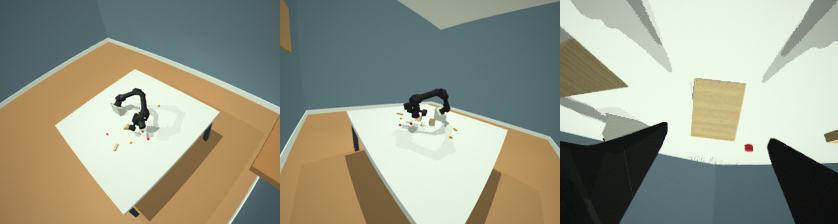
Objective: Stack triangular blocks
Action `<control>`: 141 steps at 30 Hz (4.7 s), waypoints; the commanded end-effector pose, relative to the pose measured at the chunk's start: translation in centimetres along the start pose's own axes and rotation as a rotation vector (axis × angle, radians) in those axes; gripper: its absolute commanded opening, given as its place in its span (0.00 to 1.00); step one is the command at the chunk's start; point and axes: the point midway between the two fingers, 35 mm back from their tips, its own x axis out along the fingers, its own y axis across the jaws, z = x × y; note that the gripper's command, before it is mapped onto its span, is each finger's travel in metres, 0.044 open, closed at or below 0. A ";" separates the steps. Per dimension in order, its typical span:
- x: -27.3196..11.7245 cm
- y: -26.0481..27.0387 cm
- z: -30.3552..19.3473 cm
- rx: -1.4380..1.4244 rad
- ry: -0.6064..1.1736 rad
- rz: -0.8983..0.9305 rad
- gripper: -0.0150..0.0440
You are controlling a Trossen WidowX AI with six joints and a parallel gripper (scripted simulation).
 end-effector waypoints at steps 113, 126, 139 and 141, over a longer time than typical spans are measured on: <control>-3.2 6.5 -12.1 -0.302 -0.697 -0.080 0.25; -3.9 11.7 -14.1 -0.301 -0.697 -0.074 0.25; -2.0 12.1 -10.0 -0.298 -0.695 -0.080 0.25; -1.5 12.2 -9.2 -0.299 -0.696 -0.080 0.25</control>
